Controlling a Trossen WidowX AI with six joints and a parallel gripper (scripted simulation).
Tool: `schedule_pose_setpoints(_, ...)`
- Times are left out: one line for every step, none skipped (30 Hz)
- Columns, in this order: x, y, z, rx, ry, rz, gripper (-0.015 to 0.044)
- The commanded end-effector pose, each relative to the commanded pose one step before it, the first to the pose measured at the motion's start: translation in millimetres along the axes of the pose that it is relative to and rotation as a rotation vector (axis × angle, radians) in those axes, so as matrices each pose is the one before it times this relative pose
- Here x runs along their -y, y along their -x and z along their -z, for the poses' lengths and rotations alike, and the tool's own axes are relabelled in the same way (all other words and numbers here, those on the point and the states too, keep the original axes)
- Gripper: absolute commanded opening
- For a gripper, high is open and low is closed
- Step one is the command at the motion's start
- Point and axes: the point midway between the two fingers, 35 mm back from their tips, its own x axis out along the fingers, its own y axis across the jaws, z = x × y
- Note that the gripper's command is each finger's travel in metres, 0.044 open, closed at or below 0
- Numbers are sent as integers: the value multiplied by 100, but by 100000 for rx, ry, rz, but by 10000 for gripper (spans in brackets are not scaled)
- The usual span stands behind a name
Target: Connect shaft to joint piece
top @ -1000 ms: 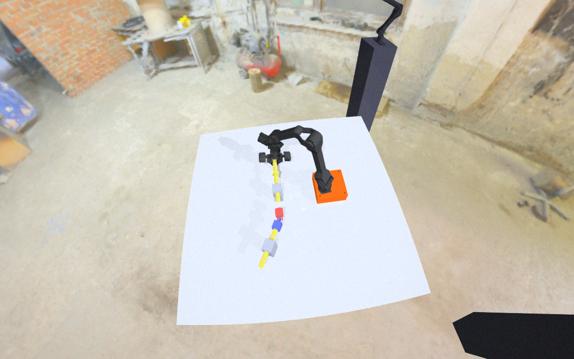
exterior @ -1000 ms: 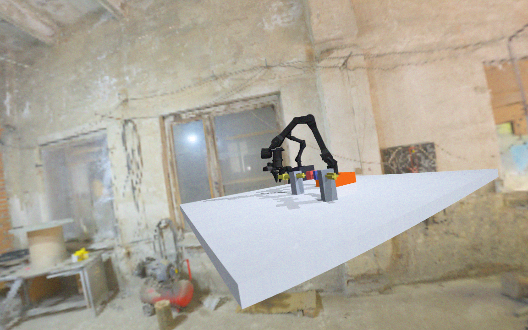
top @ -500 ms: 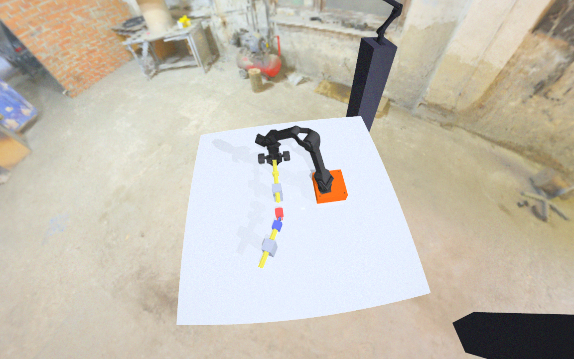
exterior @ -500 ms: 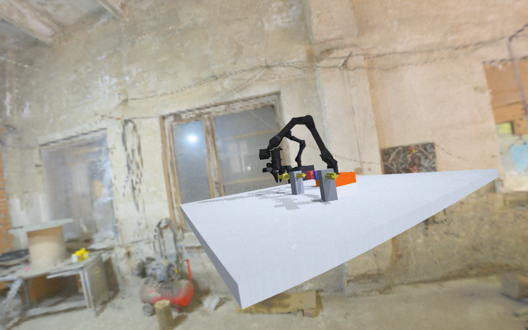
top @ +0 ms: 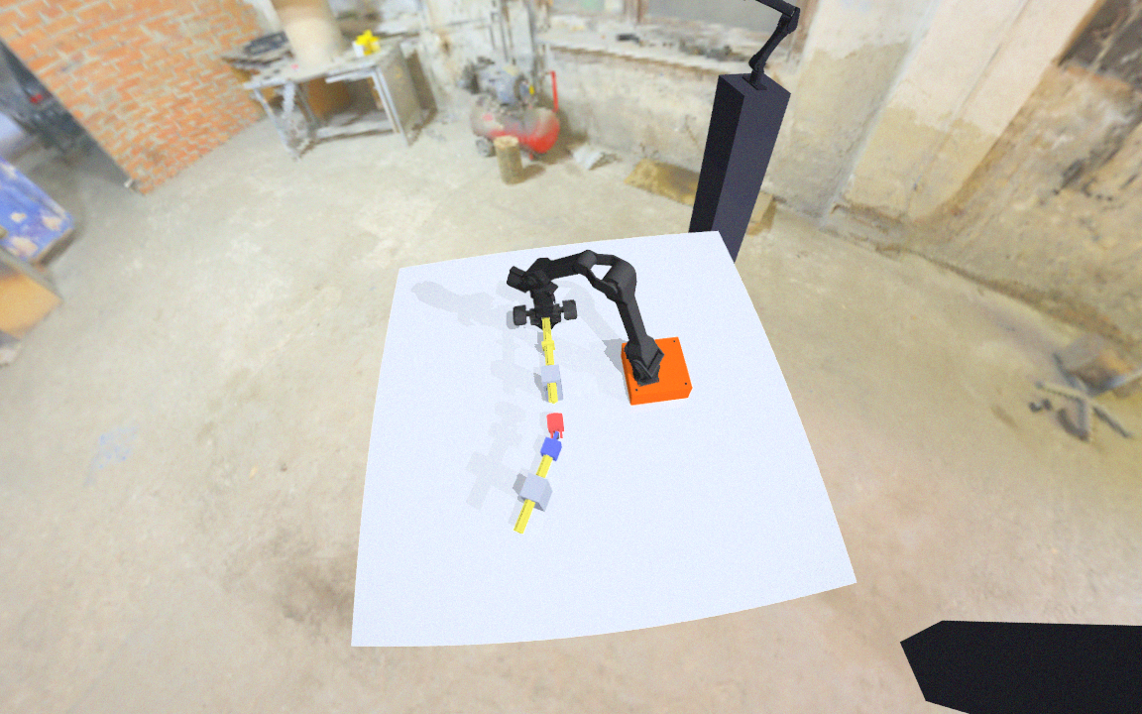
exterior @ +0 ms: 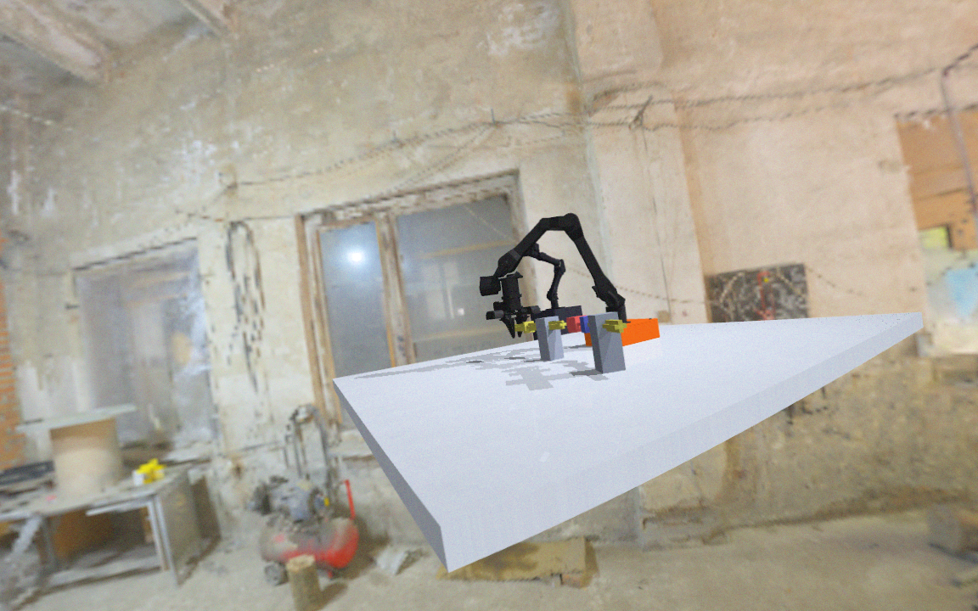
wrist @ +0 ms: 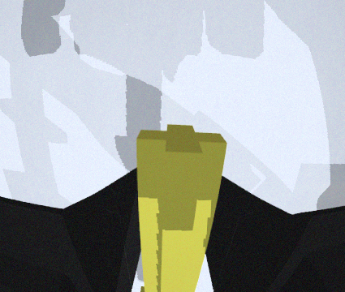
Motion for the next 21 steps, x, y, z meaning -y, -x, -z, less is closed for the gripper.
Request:
schedule_pose_setpoints(13,-48,256,-192,52,264,0)
schedule_pose_setpoints(-5,-4,118,-35,-15,172,0)
schedule_pose_setpoints(-5,-4,132,-37,-16,187,0)
schedule_pose_setpoints(-5,-5,150,-40,-17,204,0)
schedule_pose_setpoints(-4,-4,148,-37,-16,190,0)
schedule_pose_setpoints(-4,-4,158,-36,-15,187,0)
schedule_pose_setpoints(-3,-4,154,-32,-13,163,0)
schedule_pose_setpoints(-2,-3,149,-28,-11,137,0)
schedule_pose_setpoints(-2,-3,146,-25,-9,115,0)
schedule_pose_setpoints(-2,-3,145,-23,-8,97,0)
schedule_pose_setpoints(-2,-3,144,-21,-6,81,0)
schedule_pose_setpoints(-1,-2,144,-20,-5,69,0)
schedule_pose_setpoints(-1,-2,143,-19,-5,58,0)
schedule_pose_setpoints(-1,-2,142,-18,-4,49,0)
schedule_pose_setpoints(-1,-2,142,-17,-3,41,0)
schedule_pose_setpoints(-1,-2,141,-16,-3,35,0)
schedule_pose_setpoints(-1,-2,142,-16,-2,30,0)
schedule_pose_setpoints(-1,-2,142,-15,-2,25,0)
schedule_pose_setpoints(-1,-2,143,-15,-2,21,0)
schedule_pose_setpoints(-1,-2,144,-15,-2,18,0)
schedule_pose_setpoints(-1,-2,144,-15,-1,15,0)
